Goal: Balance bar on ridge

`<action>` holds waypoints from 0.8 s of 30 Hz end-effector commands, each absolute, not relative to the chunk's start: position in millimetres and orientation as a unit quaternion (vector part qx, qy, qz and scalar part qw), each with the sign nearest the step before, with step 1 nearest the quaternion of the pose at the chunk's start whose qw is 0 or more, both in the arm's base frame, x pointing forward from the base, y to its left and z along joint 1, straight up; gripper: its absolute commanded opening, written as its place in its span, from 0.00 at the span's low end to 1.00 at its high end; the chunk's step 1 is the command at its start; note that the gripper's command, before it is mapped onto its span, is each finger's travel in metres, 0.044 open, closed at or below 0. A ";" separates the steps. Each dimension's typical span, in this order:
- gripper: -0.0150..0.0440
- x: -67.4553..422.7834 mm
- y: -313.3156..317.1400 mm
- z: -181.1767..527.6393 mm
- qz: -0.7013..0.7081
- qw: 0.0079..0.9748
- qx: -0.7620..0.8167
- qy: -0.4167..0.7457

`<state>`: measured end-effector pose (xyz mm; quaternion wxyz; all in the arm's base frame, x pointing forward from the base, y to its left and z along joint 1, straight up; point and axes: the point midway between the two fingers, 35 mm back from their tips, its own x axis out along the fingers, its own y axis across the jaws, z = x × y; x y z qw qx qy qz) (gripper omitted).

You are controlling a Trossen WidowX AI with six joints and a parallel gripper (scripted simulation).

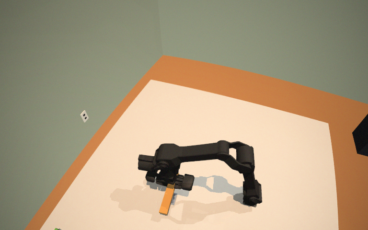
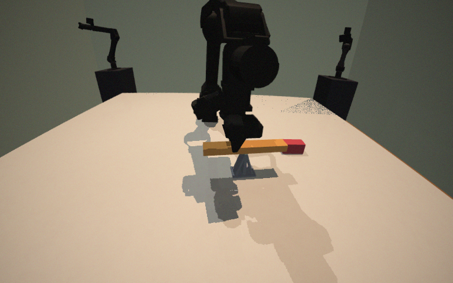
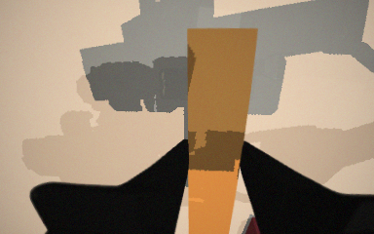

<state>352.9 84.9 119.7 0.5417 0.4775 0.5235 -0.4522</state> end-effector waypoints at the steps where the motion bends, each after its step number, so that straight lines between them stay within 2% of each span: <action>1: 0.25 352.9 84.9 119.4 -0.452 0.542 0.477 0.524; 14: 0.25 352.9 84.9 119.4 -0.452 0.542 0.477 0.524; 20: 0.52 352.9 84.9 119.4 -0.452 0.542 0.477 0.524; 24: 0.54 352.9 84.9 119.4 -0.452 0.542 0.477 0.524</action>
